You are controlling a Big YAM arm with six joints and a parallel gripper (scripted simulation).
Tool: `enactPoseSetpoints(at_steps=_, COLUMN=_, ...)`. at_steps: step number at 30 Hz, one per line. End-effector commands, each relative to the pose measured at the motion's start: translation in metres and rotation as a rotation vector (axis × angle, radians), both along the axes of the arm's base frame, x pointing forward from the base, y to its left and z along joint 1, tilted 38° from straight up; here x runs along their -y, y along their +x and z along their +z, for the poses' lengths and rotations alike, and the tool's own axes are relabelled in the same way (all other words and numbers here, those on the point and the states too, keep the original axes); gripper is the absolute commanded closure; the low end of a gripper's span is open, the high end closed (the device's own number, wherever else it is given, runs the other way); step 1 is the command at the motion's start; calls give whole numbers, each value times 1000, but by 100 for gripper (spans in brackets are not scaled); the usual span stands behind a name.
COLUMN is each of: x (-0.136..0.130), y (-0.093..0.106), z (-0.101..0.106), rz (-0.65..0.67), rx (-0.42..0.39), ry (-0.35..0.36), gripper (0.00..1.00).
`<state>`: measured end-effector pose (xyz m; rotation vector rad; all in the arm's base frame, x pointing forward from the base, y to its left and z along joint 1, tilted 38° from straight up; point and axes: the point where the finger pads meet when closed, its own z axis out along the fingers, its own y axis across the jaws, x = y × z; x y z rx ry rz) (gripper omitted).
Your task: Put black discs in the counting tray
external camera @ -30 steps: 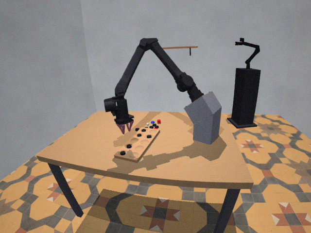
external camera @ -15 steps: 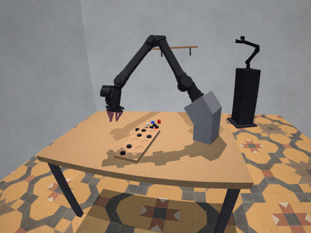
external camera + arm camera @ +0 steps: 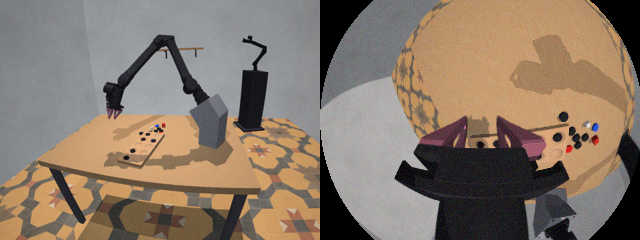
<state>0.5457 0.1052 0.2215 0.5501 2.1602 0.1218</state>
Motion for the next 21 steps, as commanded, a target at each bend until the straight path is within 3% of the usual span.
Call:
enactPoseSetpoints(at_steps=1, x=12, y=19, z=83, rz=73, rx=172, ry=-29, gripper=56)
enactPoseSetpoints(at_steps=4, x=12, y=19, z=83, rz=73, rx=172, ry=-29, gripper=56)
enactPoseSetpoints(at_steps=5, x=5, y=24, z=62, rz=84, rx=134, ry=-36, gripper=56)
enactPoseSetpoints(at_steps=6, x=-7, y=22, z=62, rz=105, rx=135, ry=-35, gripper=56)
enactPoseSetpoints(at_steps=7, x=28, y=19, z=122, rz=108, rx=257, ry=-60, gripper=56)
enactPoseSetpoints(at_steps=8, x=29, y=16, z=111, rz=109, rx=239, ry=-63, gripper=56)
enactPoseSetpoints(at_steps=11, x=28, y=16, z=111, rz=109, rx=240, ry=-63, gripper=56)
enactPoseSetpoints(at_steps=12, x=27, y=21, z=97, rz=111, rx=214, ry=-67, gripper=56)
enactPoseSetpoints(at_steps=13, x=43, y=16, z=157, rz=141, rx=349, ry=-105, gripper=56)
enactPoseSetpoints(at_steps=14, x=45, y=16, z=162, rz=141, rx=349, ry=-105, gripper=56)
enactPoseSetpoints(at_steps=17, x=45, y=16, z=162, rz=141, rx=349, ry=-105, gripper=56)
enactPoseSetpoints(at_steps=18, x=38, y=23, z=145, rz=153, rx=319, ry=-106, gripper=56)
enactPoseSetpoints(at_steps=21, x=26, y=23, z=141, rz=173, rx=312, ry=-104, gripper=56)
